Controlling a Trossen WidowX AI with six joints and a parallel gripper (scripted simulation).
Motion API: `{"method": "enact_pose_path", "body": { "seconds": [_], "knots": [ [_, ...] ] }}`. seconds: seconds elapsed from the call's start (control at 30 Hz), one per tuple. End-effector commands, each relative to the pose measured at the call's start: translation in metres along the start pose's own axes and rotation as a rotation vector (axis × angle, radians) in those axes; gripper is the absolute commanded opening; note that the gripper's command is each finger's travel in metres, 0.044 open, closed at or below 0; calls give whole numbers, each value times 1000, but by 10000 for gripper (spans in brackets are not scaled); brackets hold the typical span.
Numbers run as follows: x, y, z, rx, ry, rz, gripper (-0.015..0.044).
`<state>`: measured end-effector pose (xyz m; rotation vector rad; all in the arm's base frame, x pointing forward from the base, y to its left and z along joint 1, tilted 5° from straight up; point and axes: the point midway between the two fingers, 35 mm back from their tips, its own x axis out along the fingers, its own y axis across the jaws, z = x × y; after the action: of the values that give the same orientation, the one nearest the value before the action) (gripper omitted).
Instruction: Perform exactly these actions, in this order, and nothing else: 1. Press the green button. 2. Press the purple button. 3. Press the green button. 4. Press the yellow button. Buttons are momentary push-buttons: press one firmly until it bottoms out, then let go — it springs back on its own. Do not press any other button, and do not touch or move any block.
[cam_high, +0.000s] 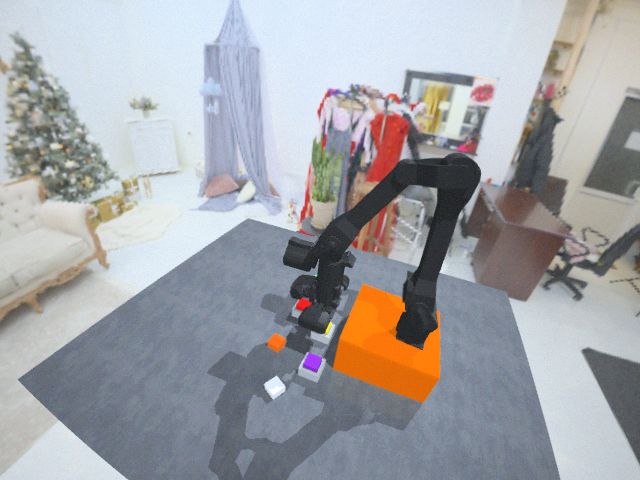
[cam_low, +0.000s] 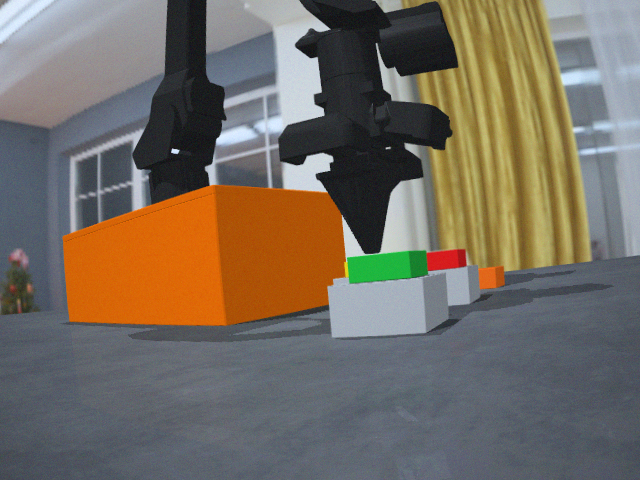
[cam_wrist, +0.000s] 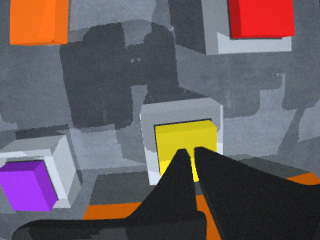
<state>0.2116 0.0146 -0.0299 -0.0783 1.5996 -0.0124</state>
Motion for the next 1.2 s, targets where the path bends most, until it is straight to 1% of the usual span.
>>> {"method": "enact_pose_path", "body": {
  "seconds": [0.0,0.17,0.8,0.87,0.97,1.07,1.17],
  "knots": [
    [7,0,-4,-5,9,0,20],
    [13,0,-4,-5,9,0,20],
    [13,0,-4,-5,9,0,20],
    [4,0,-1,-1,2,0,20],
    [-19,0,-3,-4,8,1,20],
    [-20,0,-3,-5,9,1,20],
    [-28,17,9,-5,6,3,99]
  ]
}}
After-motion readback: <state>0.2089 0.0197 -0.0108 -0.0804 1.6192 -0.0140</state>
